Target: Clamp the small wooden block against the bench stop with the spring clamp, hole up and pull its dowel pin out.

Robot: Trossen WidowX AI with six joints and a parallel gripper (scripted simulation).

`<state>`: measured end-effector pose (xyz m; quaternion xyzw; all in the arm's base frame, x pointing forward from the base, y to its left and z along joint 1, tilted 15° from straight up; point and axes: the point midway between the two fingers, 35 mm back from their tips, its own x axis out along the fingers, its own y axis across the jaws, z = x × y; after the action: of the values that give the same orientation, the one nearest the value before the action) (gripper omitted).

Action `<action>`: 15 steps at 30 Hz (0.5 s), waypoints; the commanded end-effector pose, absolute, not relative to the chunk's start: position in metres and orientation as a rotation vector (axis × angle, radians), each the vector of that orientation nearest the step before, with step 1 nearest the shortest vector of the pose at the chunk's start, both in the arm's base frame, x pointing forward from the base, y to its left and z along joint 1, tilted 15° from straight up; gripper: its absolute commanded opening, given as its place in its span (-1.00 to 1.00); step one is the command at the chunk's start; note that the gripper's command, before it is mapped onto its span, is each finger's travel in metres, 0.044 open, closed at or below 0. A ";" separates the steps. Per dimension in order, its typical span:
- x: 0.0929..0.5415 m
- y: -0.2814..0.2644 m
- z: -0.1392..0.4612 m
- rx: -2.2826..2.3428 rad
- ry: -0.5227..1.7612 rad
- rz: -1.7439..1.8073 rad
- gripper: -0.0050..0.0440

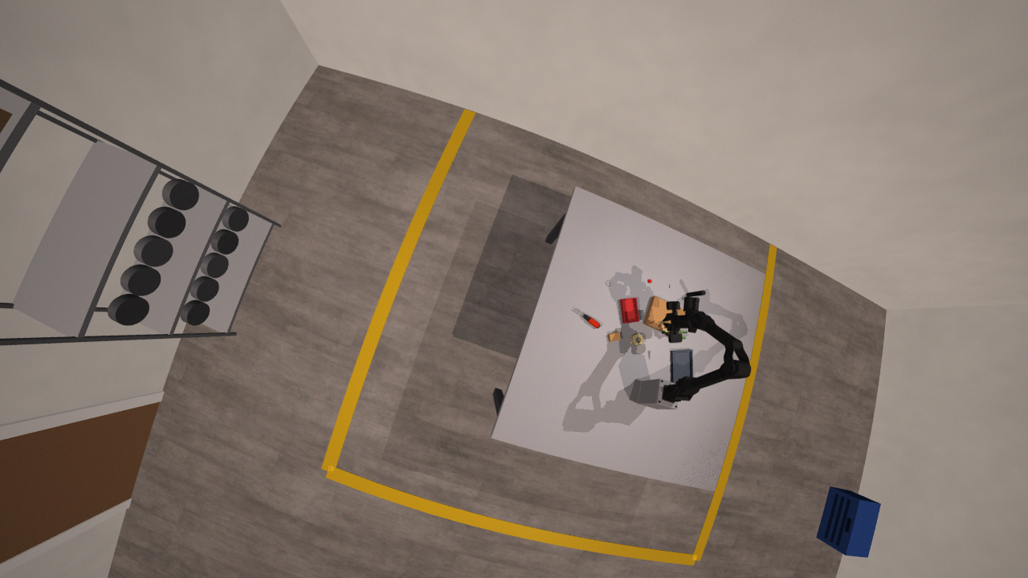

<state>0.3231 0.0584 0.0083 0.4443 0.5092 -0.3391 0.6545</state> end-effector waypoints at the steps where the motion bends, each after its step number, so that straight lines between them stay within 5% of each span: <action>1: 0.324 0.063 0.008 1.017 1.152 -0.782 -0.80; 15: 0.326 0.078 0.012 1.056 1.138 -0.813 -0.80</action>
<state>0.3246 0.0737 0.0123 0.4611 0.5003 -0.3527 0.6424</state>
